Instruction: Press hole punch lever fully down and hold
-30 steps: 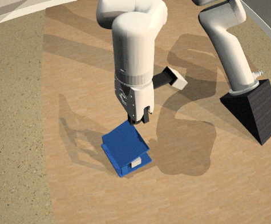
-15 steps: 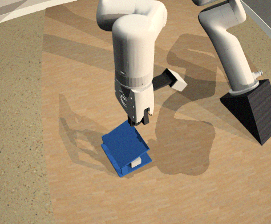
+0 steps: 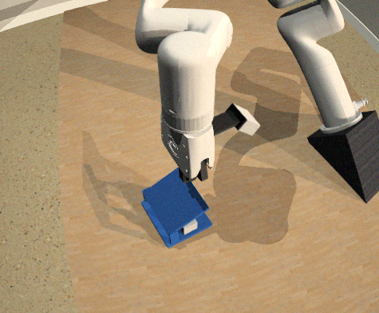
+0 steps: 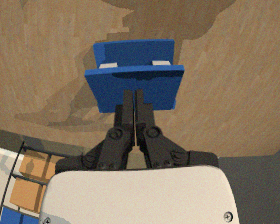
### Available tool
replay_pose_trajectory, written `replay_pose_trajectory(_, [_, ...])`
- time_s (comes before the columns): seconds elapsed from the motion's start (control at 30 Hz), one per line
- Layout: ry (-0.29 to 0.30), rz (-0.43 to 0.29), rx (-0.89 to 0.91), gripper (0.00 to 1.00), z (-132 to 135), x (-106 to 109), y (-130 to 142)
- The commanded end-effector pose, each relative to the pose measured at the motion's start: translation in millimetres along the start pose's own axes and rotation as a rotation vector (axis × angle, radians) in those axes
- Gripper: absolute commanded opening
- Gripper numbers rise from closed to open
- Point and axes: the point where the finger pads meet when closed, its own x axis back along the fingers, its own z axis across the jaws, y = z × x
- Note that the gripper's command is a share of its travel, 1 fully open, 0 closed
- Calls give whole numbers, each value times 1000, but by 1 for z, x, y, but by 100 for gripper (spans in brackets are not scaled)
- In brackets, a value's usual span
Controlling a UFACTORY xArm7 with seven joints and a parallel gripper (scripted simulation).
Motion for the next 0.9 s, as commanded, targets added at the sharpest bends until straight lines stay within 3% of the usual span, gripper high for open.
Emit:
replay_pose_trajectory(0.0, [2, -4, 0, 0, 1, -7, 1])
replay_pose_trajectory(0.87, [2, -4, 0, 0, 2, -33, 2])
